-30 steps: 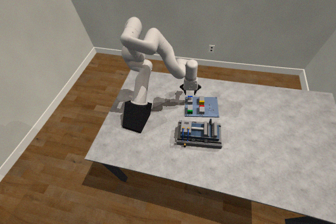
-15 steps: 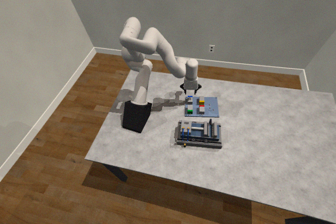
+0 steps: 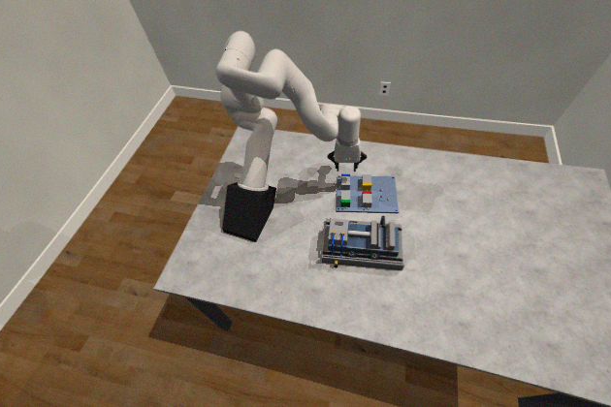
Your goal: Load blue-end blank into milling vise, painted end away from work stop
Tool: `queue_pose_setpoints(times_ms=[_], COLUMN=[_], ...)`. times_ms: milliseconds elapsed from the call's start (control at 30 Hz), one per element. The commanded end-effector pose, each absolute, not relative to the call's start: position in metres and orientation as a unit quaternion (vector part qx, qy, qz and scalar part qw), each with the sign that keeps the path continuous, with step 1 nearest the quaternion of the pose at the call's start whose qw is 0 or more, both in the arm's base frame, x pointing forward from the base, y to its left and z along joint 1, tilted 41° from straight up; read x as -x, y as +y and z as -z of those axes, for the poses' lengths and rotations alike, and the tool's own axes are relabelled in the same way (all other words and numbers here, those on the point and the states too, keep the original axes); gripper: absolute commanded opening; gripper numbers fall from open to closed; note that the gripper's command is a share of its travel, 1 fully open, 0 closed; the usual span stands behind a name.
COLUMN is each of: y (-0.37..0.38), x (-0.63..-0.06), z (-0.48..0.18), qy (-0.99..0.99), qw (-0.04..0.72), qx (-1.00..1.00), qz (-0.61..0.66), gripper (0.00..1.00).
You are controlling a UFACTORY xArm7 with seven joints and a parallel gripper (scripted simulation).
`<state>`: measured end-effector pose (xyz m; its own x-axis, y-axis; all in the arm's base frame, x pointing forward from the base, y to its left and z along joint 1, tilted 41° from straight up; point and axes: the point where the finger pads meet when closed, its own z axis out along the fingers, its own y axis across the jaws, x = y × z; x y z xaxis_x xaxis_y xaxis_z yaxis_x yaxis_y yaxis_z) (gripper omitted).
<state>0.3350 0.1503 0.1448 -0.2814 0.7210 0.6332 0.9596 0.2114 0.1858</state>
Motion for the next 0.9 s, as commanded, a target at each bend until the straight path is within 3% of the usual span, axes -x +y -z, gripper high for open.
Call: queue_pose_setpoints(times_ms=[0,867], y=[0.1494,0.1471], x=[-0.3363,-0.337], z=[-0.1458,-0.1478], qy=[-0.749,-0.749], qw=[0.21,0.21], qx=[0.561,0.561], qz=[0.283,0.283], gripper=[0.72,0.72])
